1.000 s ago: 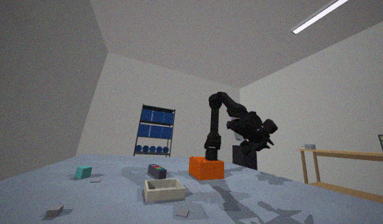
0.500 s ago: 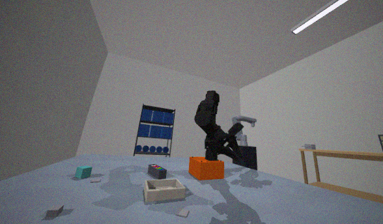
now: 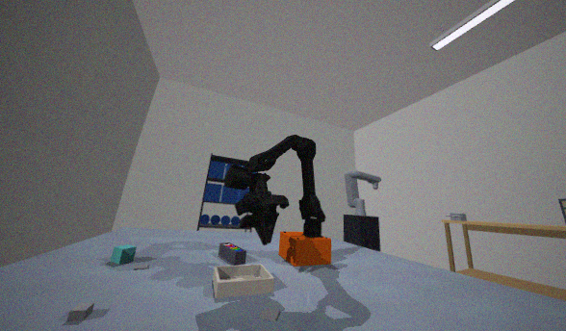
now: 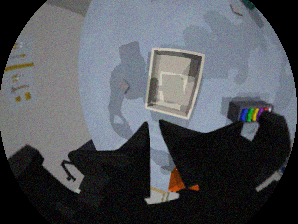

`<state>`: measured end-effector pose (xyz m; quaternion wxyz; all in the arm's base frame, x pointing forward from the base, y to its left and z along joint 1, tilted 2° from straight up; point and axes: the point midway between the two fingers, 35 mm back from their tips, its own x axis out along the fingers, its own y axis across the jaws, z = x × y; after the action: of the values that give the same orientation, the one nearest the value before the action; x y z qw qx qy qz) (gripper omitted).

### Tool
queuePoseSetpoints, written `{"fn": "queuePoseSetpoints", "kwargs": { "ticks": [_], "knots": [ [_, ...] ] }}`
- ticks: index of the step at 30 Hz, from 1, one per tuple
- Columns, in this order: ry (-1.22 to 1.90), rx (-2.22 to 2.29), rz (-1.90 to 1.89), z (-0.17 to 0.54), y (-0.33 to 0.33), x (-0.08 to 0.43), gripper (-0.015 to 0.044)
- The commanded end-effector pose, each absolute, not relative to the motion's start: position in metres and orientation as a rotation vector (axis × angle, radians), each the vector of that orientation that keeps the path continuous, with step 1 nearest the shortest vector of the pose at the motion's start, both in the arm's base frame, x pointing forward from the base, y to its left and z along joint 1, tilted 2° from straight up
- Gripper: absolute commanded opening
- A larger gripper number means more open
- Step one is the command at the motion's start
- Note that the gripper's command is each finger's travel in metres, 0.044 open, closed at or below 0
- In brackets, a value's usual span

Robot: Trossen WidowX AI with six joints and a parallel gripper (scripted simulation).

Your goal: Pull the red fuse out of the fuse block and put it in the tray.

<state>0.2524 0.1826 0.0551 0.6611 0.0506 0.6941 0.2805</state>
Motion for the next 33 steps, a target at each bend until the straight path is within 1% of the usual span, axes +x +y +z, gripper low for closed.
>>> {"fn": "queuePoseSetpoints", "kwargs": {
  "ticks": [1,6,10,12,33],
  "knots": [
    [1.515,0.021,0.541,0.044,0.127,0.287,0.0072],
    [1.477,-0.129,0.426,0.036,0.045,0.317,0.0072],
    [1.491,-0.249,0.338,0.032,-0.026,0.325,0.0072],
    [1.503,-0.285,0.312,0.031,-0.049,0.324,0.0072],
    [1.504,-0.291,0.308,0.022,-0.057,0.329,0.0072]
  ]
}}
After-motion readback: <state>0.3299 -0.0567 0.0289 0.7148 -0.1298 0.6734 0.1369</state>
